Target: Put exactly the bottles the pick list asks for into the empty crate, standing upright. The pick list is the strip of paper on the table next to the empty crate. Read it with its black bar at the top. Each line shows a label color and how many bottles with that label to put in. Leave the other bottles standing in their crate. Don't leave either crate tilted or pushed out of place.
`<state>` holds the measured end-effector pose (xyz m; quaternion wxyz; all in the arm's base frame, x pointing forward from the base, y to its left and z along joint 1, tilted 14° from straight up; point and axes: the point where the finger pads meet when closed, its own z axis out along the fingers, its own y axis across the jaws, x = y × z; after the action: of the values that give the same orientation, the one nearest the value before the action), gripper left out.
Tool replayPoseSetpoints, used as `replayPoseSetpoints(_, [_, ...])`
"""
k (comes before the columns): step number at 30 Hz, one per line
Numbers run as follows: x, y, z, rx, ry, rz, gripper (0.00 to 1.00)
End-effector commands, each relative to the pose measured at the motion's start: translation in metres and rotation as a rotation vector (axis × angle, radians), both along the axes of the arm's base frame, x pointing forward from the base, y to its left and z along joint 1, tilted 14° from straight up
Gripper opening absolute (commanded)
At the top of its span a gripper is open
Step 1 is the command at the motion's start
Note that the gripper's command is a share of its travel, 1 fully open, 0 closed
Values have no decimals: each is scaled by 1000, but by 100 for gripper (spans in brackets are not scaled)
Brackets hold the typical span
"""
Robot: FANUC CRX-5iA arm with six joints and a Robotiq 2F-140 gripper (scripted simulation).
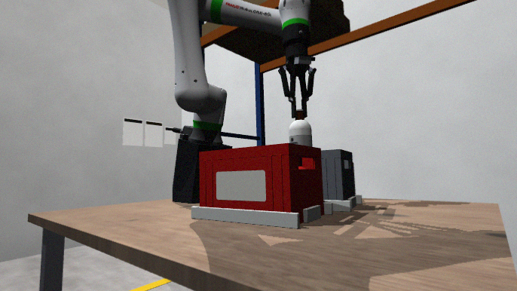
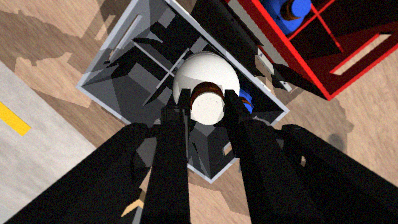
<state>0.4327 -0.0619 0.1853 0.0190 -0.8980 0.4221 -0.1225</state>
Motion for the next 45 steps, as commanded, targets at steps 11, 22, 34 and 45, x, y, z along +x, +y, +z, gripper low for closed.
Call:
replayPoseSetpoints(11, [3, -1, -9, 0, -2, 0, 10])
replayPoseSetpoints(22, [6, -2, -20, 0, -2, 0, 10])
replayPoseSetpoints(34, [8, -2, -30, 0, -2, 0, 10])
replayPoseSetpoints(45, [10, -3, -38, 0, -2, 0, 10])
